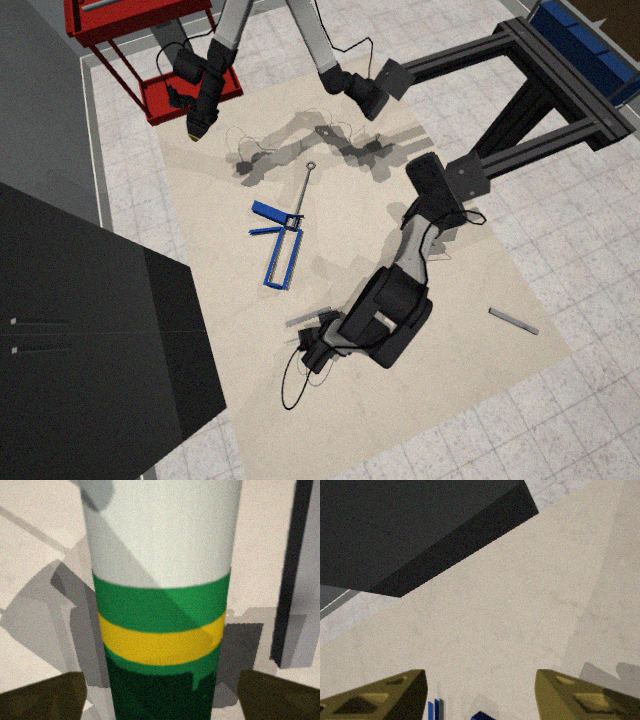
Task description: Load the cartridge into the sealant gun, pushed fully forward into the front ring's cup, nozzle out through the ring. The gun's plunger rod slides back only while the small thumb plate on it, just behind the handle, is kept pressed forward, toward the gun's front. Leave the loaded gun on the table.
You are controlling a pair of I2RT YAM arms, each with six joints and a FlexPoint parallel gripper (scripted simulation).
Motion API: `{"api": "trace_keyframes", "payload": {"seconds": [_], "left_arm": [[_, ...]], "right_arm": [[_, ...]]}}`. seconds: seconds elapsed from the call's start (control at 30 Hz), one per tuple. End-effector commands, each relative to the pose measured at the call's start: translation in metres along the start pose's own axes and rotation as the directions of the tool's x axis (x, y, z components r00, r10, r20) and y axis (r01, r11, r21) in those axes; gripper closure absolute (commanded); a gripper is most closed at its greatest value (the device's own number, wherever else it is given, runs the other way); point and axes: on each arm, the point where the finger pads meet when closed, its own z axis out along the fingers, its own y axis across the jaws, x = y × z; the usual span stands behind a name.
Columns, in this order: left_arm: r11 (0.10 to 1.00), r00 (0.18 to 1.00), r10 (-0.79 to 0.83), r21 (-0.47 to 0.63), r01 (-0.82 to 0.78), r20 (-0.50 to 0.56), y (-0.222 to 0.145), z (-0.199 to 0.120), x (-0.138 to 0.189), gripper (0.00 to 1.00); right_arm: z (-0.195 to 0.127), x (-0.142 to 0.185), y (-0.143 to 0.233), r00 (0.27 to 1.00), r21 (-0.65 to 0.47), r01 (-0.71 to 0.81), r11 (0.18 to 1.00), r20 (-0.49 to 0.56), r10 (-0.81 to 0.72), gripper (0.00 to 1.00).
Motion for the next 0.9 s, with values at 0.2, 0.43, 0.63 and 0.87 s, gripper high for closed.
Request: {"api": "trace_keyframes", "payload": {"seconds": [0.2,0.43,0.63,0.87], "left_arm": [[1.000,1.000,0.002,-0.007,-0.002,0.012,0.002,0.004,-0.004,0.27],[1.000,1.000,0.004,-0.007,-0.003,0.019,0.004,0.009,-0.006,0.27],[1.000,1.000,-0.001,-0.012,0.001,0.016,0.007,0.010,-0.004,0.27],[1.000,1.000,0.001,-0.006,-0.001,0.014,0.002,0.007,-0.001,0.27]], "right_arm": [[-0.001,0.001,-0.001,1.000,0.000,-0.009,1.000,-0.005,0.009,0.48],[-0.001,0.001,-0.001,1.000,0.000,-0.009,1.000,-0.005,0.009,0.48],[-0.001,0.001,-0.001,1.000,0.000,-0.009,1.000,-0.005,0.009,0.48],[-0.001,0.001,-0.001,1.000,0.000,-0.009,1.000,-0.005,0.009,0.48]]}}
